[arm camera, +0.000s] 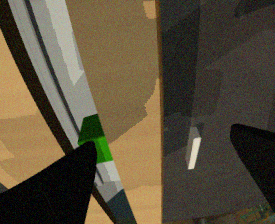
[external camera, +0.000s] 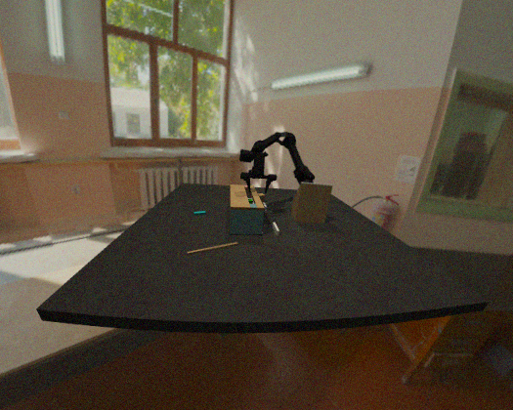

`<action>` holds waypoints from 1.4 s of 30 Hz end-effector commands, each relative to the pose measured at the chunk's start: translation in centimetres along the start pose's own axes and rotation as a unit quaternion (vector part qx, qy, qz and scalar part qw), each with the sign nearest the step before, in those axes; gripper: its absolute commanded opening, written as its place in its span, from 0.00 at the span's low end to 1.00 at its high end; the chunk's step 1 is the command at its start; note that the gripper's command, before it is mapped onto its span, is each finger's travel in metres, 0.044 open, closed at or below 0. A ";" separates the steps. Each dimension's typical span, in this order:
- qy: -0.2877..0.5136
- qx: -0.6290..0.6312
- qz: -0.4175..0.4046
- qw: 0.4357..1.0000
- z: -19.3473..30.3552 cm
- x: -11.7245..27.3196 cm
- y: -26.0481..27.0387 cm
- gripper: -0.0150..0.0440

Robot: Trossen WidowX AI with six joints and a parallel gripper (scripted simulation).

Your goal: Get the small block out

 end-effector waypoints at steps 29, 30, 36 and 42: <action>-0.003 0.003 0.003 1.000 -1.4 -4.2 0.2 0.93; -0.003 0.003 0.003 1.000 -1.4 -4.2 0.2 0.93; -0.003 0.004 0.003 1.000 -0.3 -4.7 0.1 0.93; -0.003 0.004 0.004 1.000 1.1 -5.2 -0.1 0.93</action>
Point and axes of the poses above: the point midway between the two fingers, 35 mm back from their tips, its own x axis back along the fingers, its own y axis across the jaws, z = x × y, the point moved 6 cm from there along x, back along the fingers, and after that the axes turned 5 degrees about -x, right-handed, at the moved point
